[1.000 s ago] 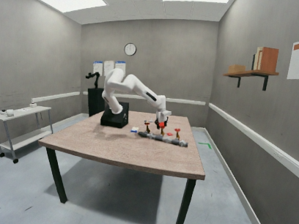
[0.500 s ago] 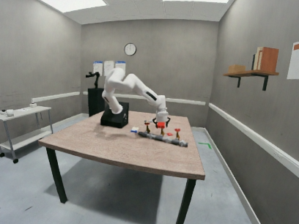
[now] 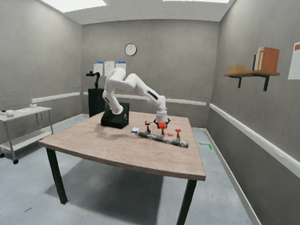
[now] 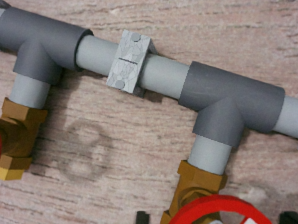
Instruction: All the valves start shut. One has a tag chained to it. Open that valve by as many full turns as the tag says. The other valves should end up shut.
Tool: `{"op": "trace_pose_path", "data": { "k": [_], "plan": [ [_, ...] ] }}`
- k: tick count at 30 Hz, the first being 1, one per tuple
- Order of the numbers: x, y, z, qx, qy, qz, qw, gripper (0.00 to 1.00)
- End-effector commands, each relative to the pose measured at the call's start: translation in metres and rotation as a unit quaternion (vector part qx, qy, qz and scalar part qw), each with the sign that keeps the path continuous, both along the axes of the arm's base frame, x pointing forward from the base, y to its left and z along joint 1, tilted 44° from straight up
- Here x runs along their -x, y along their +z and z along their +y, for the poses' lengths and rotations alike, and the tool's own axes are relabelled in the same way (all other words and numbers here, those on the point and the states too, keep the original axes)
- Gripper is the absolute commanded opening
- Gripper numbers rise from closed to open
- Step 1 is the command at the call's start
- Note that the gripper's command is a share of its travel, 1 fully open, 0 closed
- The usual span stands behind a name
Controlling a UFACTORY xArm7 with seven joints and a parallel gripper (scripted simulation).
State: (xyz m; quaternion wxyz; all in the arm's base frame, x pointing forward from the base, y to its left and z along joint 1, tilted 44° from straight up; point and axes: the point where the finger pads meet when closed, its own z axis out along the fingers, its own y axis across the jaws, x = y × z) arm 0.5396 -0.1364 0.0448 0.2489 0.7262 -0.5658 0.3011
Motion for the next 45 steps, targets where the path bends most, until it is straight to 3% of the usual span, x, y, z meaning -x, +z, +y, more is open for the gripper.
{"op": "trace_pose_path", "data": {
  "k": [1, 30, 37, 45],
  "plan": [
    [-0.0017, 0.0011, 0.0026, 0.0, 0.002, -0.003, 1.0, 0.0],
    [-0.0017, 0.0011, 0.0026, 0.002, 0.014, 0.009, 1.0, 0.0],
    [-0.0017, 0.0011, 0.0026, 0.013, 0.06, 0.056, 0.997, 0.0],
    [-0.0017, 0.0011, 0.0026, 0.037, 0.164, 0.161, 0.973, 0.0]
  ]
}}
